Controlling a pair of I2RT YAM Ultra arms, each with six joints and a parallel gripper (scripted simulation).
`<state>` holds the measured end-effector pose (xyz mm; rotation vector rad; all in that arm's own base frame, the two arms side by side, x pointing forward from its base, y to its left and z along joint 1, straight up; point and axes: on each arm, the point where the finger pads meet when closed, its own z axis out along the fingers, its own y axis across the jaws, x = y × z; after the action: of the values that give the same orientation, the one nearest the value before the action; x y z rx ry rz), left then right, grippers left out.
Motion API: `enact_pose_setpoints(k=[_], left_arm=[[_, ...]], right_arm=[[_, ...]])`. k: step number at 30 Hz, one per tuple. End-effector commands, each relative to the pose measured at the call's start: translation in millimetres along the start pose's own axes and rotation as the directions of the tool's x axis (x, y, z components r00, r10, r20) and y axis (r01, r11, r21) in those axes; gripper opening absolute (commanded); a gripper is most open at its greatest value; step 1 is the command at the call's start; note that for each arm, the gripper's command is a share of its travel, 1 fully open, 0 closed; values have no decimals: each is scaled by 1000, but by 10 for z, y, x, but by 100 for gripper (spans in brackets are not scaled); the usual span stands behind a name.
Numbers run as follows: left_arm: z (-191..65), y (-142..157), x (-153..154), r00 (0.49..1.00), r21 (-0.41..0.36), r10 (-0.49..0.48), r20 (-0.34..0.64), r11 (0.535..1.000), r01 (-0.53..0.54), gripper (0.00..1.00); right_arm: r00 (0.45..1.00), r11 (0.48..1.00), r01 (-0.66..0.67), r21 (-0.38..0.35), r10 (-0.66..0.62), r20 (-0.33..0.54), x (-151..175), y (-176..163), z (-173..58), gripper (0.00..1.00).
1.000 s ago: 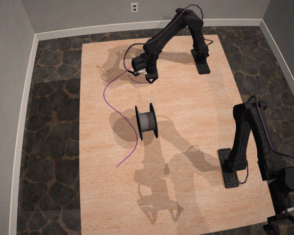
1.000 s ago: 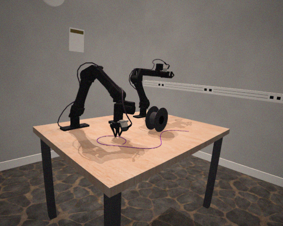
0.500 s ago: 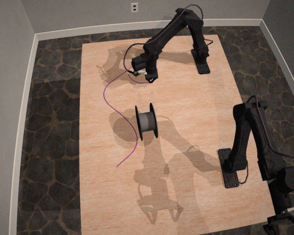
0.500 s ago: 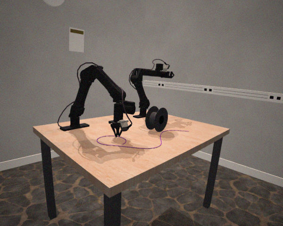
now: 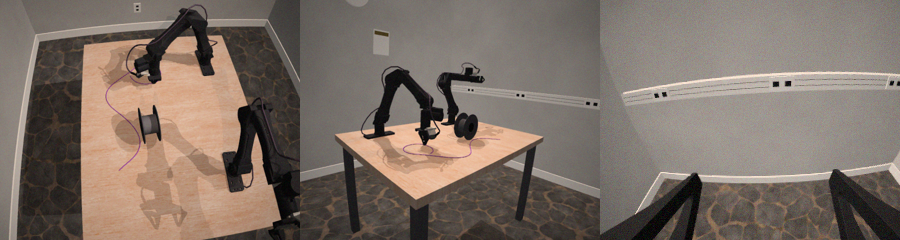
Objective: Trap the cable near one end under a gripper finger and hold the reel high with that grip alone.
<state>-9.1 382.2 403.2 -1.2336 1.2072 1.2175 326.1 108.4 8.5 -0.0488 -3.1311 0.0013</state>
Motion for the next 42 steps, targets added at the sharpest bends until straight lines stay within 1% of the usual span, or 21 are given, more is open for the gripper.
enact_pose_setpoints(k=[1,4,14,16,20,24,27,35,42], left_arm=[[7,3,7,1000,-5,6,5,1000,-6,100],[7,3,7,1000,-5,6,5,1000,-6,100],[7,3,7,1000,-5,6,5,1000,-6,100],[7,3,7,1000,-5,6,5,1000,-6,100],[7,3,7,1000,-5,6,5,1000,-6,100],[7,3,7,1000,-5,6,5,1000,-6,100],[7,3,7,1000,-5,6,5,1000,-6,100],[7,3,7,1000,-5,6,5,1000,-6,100],[7,3,7,1000,-5,6,5,1000,-6,100]], right_arm=[[1000,1000,1,8,-1,9,5,-20,-10,4],[1000,1000,1,8,-1,9,4,-20,-10,0],[1000,1000,1,8,-1,10,27,-31,-23,0],[1000,1000,1,8,-1,10,27,-34,-52,0],[999,1000,1,-7,-1,46,-96,12,-213,0],[999,1000,1,-4,-1,37,-57,-3,-273,0],[999,1000,1,-2,-1,32,-49,-6,-275,0],[999,1000,0,-4,0,37,-30,-16,-468,0],[1000,1000,0,3,0,19,28,-40,-444,0]])
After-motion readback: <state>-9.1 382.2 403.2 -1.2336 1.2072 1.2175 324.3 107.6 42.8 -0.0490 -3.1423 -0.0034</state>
